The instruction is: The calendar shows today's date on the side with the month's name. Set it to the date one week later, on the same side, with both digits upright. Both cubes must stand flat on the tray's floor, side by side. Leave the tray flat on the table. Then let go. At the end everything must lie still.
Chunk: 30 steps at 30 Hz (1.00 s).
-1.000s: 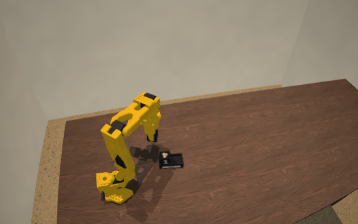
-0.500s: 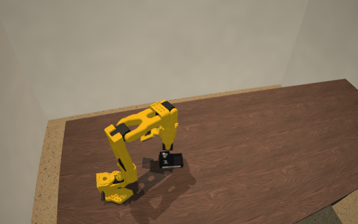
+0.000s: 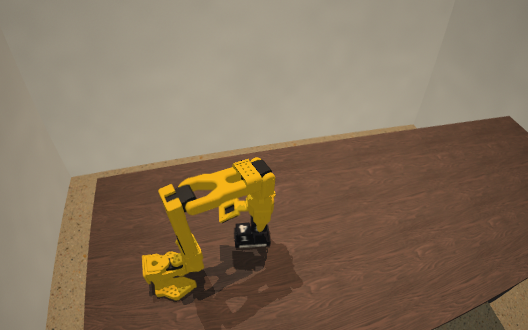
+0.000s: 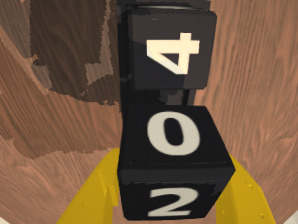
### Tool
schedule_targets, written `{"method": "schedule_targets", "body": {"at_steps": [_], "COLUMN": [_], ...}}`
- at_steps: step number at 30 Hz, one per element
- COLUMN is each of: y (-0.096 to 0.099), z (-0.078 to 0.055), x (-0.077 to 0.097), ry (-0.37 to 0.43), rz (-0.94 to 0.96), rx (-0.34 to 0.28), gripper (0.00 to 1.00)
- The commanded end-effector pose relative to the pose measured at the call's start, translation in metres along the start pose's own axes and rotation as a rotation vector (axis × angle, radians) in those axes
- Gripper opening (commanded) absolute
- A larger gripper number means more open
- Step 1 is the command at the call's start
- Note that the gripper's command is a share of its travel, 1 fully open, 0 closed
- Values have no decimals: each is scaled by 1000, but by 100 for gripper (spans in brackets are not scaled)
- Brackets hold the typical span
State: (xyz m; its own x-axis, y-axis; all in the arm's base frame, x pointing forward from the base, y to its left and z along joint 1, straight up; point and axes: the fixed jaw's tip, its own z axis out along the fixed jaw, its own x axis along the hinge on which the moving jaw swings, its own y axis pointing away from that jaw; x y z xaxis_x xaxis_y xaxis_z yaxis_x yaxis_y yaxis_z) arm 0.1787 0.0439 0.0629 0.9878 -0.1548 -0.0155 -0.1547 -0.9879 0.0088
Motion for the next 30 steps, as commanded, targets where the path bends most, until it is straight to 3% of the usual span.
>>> {"method": "schedule_targets", "body": {"at_steps": [1, 30], "y": [0, 0], "z": [-6, -10], "x": [6, 8], "ry": [32, 43], "rz": [-5, -5], "rx": [16, 21], "gripper": [0, 0]}}
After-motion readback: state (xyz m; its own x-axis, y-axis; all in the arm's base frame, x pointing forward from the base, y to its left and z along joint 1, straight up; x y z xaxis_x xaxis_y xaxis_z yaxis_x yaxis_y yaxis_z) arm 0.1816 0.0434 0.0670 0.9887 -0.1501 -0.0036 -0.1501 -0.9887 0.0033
